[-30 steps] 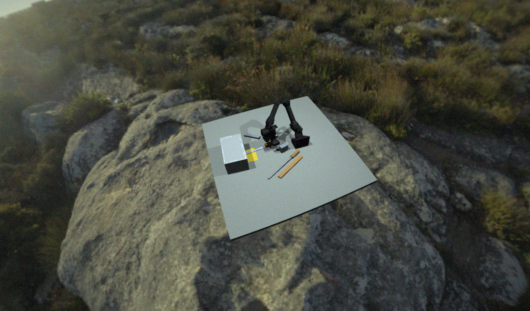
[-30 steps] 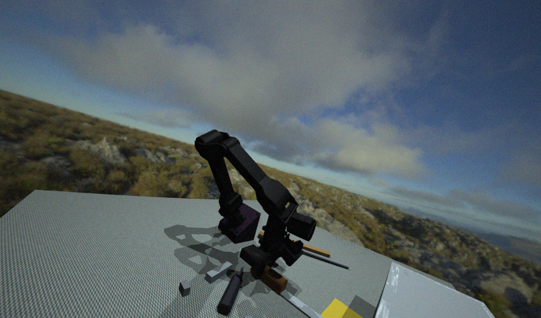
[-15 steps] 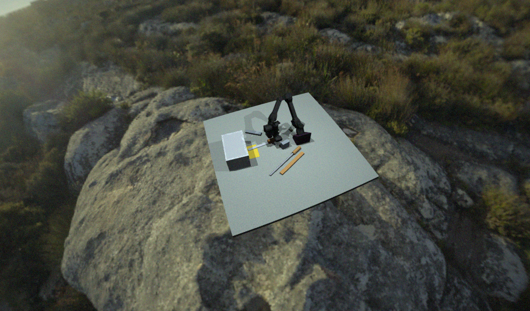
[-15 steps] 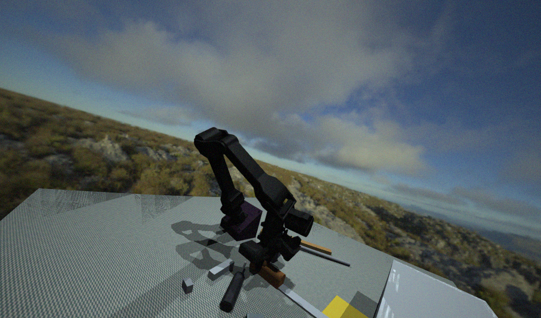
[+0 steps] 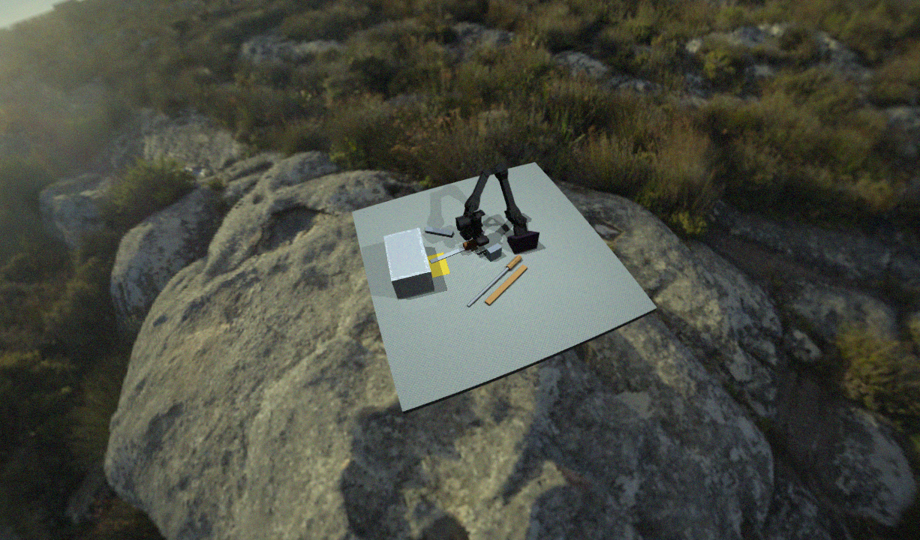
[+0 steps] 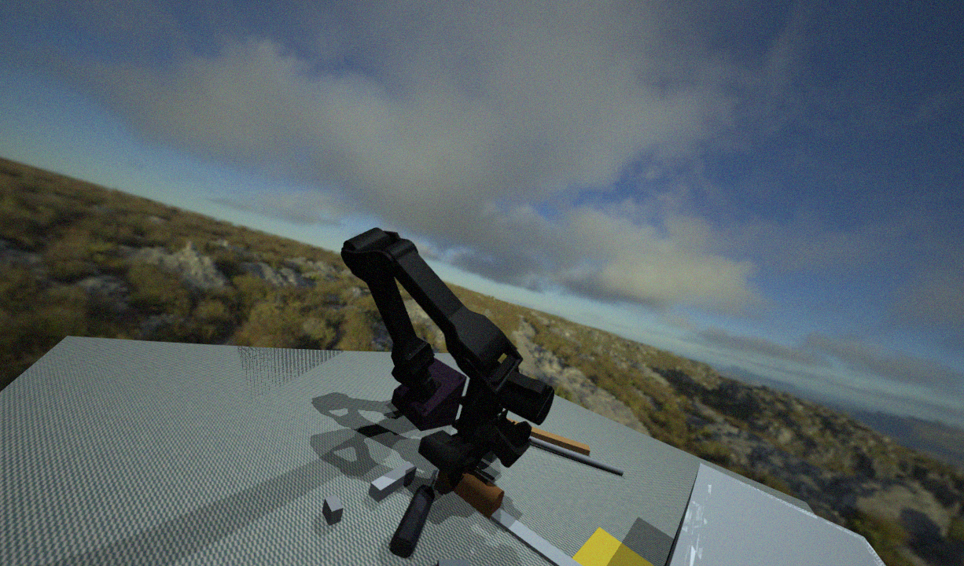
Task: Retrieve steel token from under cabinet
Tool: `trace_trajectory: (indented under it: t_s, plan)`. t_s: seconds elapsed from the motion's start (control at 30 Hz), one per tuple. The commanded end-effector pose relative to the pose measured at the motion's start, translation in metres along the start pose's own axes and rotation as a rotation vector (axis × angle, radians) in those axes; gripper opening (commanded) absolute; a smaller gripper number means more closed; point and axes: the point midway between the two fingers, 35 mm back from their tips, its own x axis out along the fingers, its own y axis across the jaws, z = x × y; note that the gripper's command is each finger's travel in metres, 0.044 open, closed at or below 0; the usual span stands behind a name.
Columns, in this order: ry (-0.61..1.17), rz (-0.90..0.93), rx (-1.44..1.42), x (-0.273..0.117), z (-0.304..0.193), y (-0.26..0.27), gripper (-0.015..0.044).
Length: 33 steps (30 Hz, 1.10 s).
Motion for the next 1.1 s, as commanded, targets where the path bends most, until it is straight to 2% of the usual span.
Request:
trace_trajectory:
  t_s: [0.0,1.07]
  plan:
    - [-0.001,-0.003,-0.019,-0.001,-0.001,-0.007,0.0]
    - [0.002,-0.006,-0.058,-0.003,-0.008,-0.045,0.0]
